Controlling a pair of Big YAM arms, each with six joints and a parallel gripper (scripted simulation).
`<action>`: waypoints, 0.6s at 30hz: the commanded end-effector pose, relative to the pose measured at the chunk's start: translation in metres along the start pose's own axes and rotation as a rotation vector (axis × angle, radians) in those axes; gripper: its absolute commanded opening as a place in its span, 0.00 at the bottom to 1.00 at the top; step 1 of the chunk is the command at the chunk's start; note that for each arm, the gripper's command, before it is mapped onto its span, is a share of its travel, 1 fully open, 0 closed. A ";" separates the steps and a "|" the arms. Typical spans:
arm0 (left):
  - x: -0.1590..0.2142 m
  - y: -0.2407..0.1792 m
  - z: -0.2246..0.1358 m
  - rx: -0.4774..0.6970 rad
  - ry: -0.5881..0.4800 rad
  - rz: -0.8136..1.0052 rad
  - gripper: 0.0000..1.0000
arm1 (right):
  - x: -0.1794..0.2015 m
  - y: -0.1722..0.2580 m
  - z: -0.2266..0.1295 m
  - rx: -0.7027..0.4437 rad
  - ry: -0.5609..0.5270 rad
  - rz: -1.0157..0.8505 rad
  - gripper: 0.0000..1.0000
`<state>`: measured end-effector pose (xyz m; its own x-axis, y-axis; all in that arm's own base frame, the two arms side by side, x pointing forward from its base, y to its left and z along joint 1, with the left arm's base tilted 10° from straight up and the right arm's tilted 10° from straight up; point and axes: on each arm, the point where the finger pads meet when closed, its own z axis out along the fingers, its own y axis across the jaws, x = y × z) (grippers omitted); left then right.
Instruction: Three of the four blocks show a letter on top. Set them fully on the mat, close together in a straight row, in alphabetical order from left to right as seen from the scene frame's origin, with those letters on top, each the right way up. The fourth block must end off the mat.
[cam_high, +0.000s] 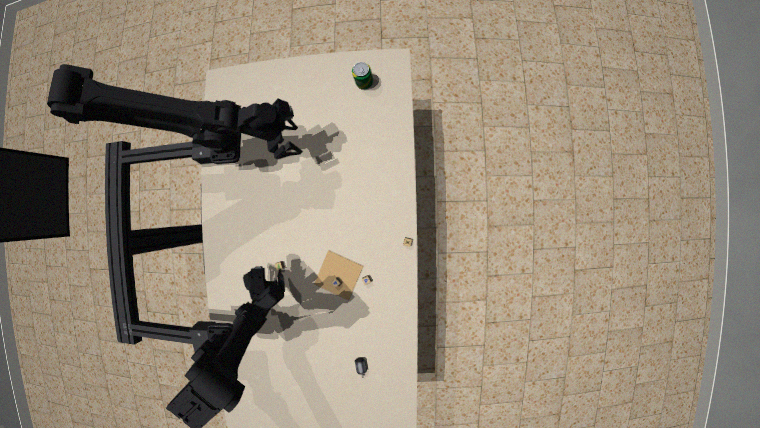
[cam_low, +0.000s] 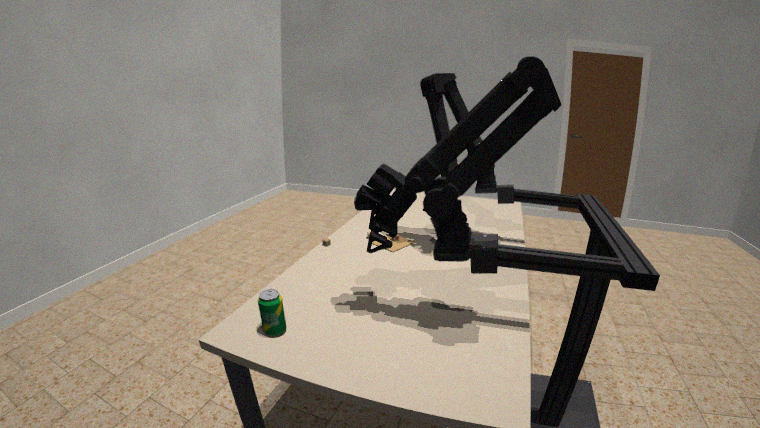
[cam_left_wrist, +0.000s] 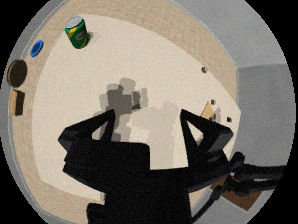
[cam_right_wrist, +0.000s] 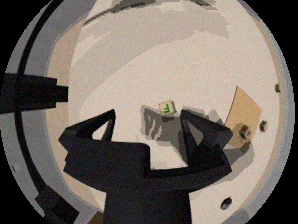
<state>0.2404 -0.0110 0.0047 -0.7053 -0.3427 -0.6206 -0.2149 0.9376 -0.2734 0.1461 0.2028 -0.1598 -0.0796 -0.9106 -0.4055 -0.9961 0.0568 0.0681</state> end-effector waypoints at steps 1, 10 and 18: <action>-0.006 -0.018 0.018 0.029 -0.024 0.025 1.00 | 0.005 0.005 0.005 0.091 -0.029 0.110 1.00; -0.004 -0.035 0.028 0.049 -0.028 0.069 1.00 | 0.005 -0.002 0.008 0.189 -0.065 0.187 1.00; 0.004 -0.051 0.038 0.066 -0.020 0.127 1.00 | 0.004 -0.011 0.012 0.306 -0.105 0.279 1.00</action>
<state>0.2464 -0.0411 -0.0153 -0.7449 -0.2471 -0.6197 -0.1303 0.9649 -0.2282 0.1636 0.2077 -0.1700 -0.2456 -0.8485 -0.4687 -0.9478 0.3116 -0.0674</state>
